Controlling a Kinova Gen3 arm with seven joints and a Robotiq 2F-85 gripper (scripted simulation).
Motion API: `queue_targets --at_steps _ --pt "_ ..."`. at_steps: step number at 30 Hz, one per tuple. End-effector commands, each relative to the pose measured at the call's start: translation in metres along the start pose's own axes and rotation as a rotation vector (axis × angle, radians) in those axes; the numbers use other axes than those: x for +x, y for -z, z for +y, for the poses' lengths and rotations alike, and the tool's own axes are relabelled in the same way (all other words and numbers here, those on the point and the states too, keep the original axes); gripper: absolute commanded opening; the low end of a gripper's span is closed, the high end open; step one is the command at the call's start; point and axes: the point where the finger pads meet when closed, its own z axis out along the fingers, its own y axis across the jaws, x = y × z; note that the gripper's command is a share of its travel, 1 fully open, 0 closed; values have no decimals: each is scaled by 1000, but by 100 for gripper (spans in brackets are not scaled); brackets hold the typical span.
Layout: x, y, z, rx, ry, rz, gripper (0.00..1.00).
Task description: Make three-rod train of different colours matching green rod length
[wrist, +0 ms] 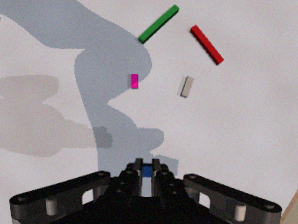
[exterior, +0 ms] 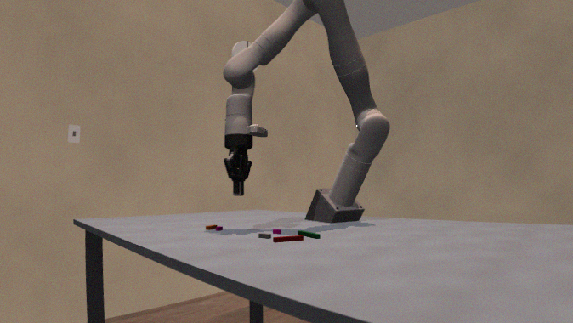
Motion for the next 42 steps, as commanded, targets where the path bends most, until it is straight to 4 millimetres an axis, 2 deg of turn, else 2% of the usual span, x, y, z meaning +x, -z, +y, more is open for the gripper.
queue_targets --at_steps 1,7,11,26,34,42 --pt "0 2 -11 -2 -8 -3 5" --pt "15 2 -63 -2 -6 -3 5" --pt "22 2 -79 -3 -5 -1 5" --pt "23 1 -80 -3 -5 -1 5" --pt "23 -6 -80 -3 -5 -1 5" --pt "23 -35 -80 -3 -5 -1 5"
